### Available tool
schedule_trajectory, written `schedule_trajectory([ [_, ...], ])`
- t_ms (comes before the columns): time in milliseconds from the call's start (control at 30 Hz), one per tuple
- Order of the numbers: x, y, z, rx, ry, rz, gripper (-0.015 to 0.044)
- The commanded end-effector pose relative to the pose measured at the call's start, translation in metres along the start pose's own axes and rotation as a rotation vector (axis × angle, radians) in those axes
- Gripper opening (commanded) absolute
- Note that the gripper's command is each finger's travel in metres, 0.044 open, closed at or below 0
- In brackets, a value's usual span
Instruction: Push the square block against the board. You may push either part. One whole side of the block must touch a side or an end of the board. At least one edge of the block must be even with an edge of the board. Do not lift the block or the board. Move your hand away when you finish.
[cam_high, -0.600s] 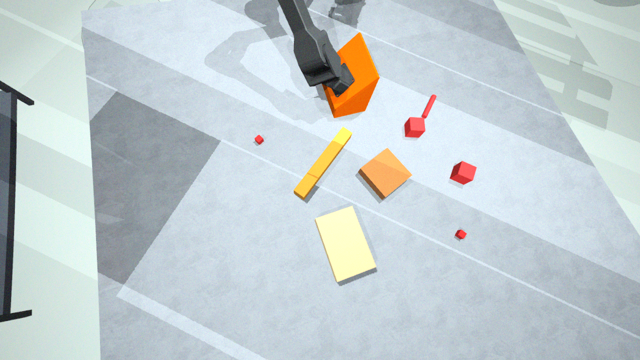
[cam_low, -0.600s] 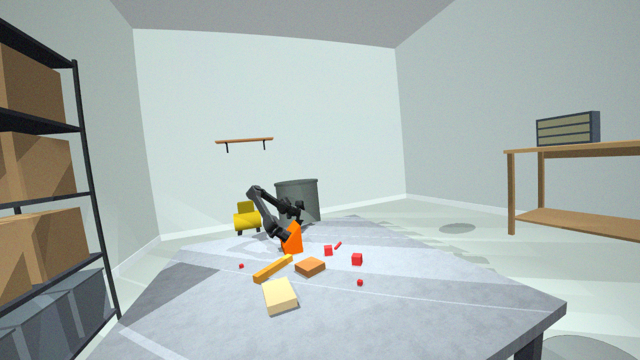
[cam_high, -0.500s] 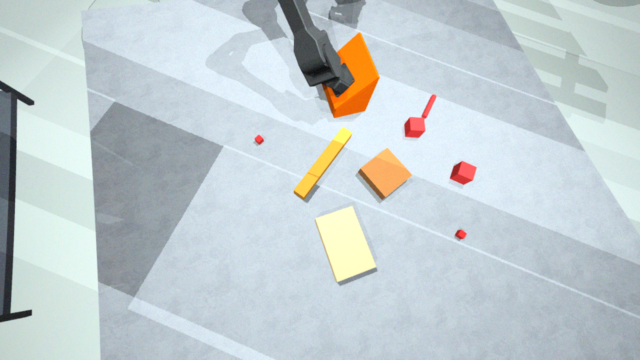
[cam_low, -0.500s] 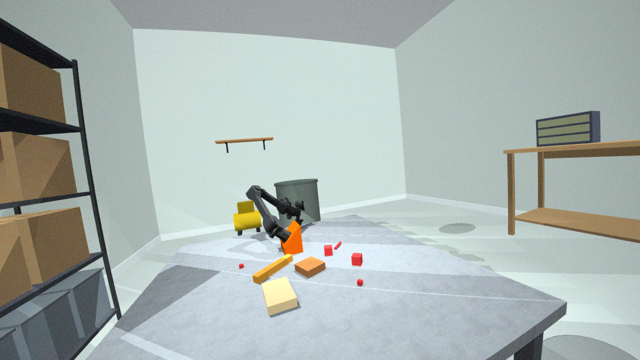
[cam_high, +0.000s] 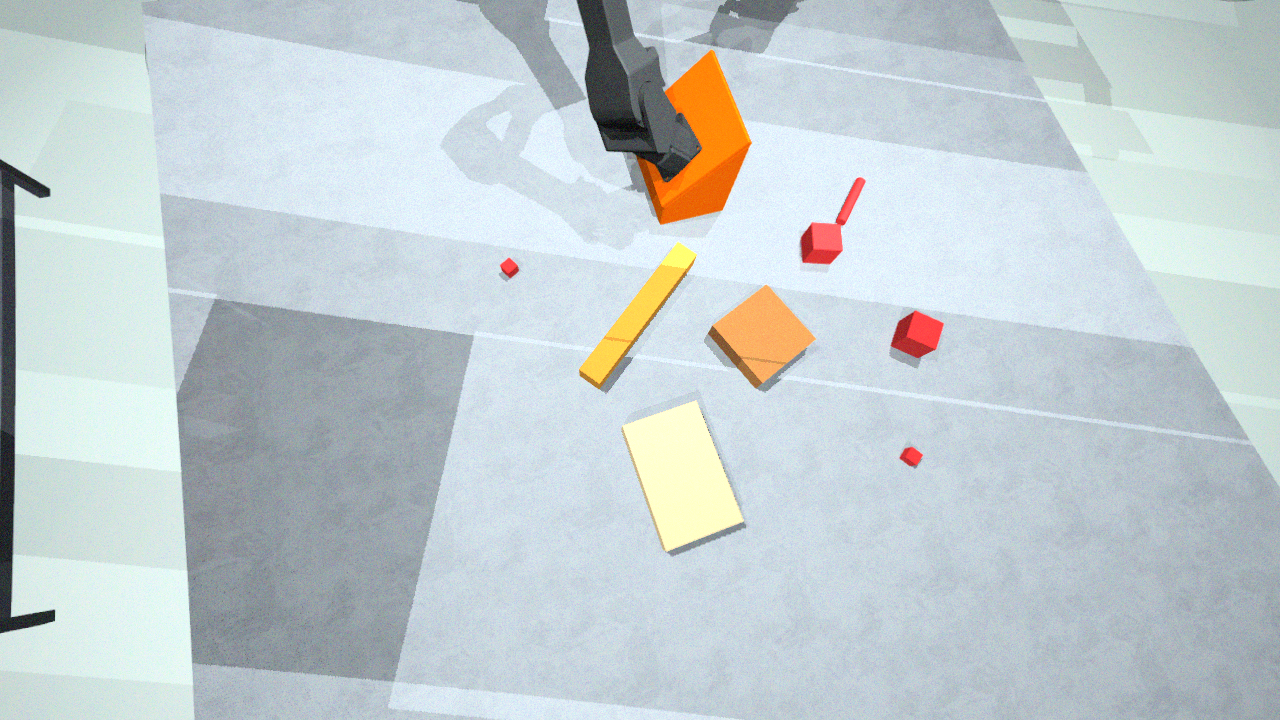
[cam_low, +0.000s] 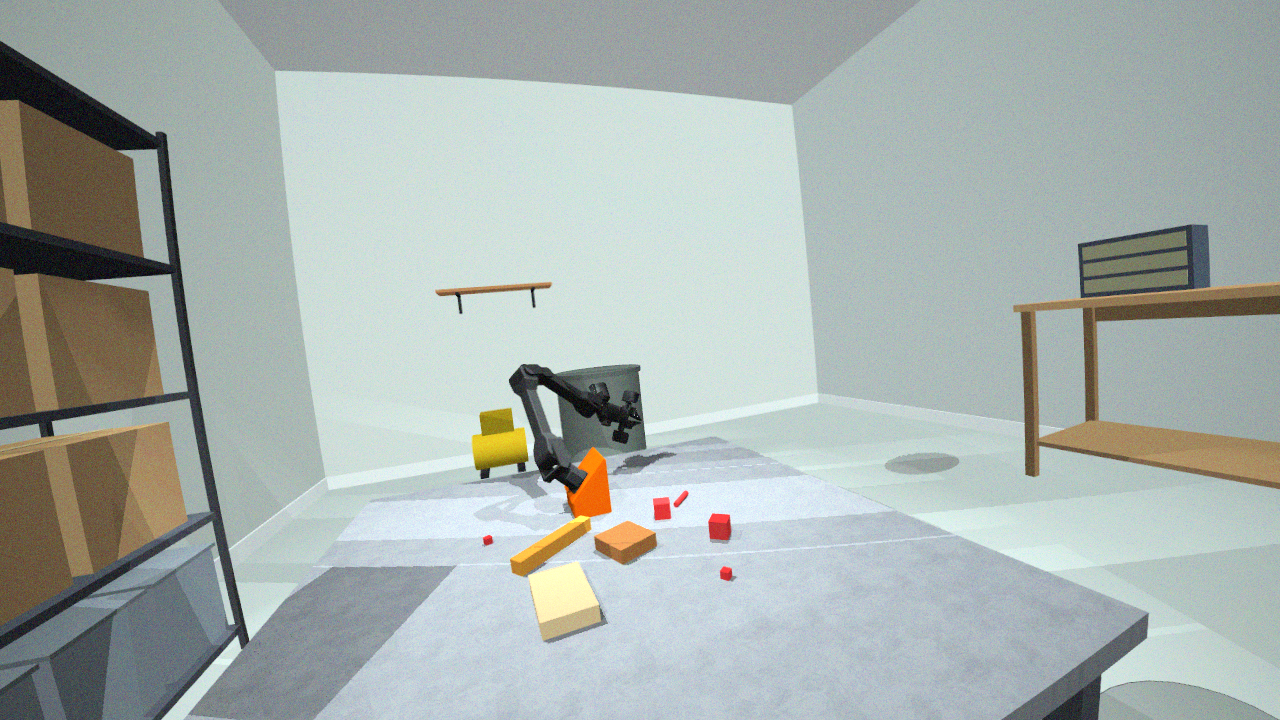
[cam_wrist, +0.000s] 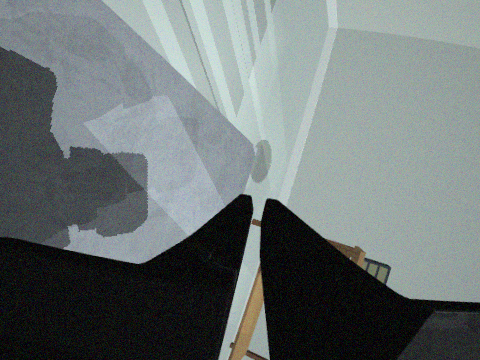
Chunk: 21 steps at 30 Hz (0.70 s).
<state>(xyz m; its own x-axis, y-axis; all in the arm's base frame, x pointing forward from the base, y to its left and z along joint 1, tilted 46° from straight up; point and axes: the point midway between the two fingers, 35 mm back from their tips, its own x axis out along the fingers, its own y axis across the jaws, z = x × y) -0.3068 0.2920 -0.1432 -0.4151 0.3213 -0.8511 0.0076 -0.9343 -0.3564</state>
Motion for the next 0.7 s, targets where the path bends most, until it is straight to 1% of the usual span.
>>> schedule_trajectory([
  [0, -0.006, -0.026, -0.04, 0.092, 0.087, -0.026, 0.0],
  [133, -0.012, -0.039, -0.071, 0.164, 0.146, -0.036, 0.0],
  [433, -0.032, -0.061, -0.159, 0.348, 0.32, -0.046, 0.0],
  [667, -0.06, -0.06, -0.24, 0.523, 0.476, -0.006, 0.0],
])
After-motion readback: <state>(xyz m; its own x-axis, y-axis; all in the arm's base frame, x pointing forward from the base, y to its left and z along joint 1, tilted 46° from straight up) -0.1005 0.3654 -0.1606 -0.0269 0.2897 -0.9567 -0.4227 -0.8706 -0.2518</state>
